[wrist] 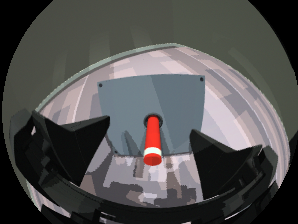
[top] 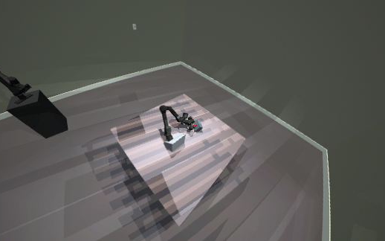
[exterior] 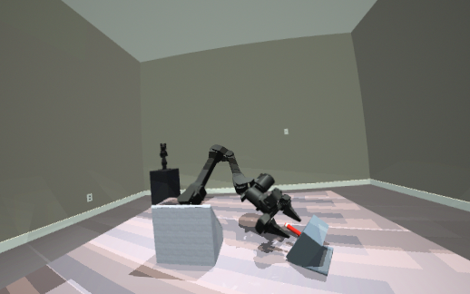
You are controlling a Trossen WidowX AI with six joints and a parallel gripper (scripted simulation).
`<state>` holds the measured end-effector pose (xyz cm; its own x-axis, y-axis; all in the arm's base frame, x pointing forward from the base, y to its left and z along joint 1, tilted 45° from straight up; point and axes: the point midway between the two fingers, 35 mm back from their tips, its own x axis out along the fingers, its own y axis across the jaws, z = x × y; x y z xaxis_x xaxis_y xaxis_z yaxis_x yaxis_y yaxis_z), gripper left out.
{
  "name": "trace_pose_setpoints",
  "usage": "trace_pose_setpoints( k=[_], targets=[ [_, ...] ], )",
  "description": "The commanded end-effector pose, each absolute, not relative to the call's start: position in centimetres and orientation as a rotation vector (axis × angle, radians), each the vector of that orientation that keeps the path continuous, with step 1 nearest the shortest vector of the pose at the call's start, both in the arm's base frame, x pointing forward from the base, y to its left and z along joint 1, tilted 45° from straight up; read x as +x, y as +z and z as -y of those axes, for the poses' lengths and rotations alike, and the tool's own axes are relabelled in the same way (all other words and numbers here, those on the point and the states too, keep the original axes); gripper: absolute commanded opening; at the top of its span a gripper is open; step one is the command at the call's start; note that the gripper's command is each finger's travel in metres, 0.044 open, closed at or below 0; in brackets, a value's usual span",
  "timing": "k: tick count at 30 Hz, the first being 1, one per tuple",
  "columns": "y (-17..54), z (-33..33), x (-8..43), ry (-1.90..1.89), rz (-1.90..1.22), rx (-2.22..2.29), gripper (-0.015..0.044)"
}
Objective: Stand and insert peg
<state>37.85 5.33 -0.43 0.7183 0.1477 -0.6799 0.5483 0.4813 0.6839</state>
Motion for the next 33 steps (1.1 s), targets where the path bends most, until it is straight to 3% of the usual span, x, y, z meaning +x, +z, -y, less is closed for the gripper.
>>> trace_pose_setpoints(
  k=[1, 33],
  targets=[
    [-0.2, -5.3, 37.5, -0.277, -0.764, 1.062, 0.044],
    [2.2, -4.9, 35.9, -0.279, -0.763, 1.063, 0.044]
  ],
)
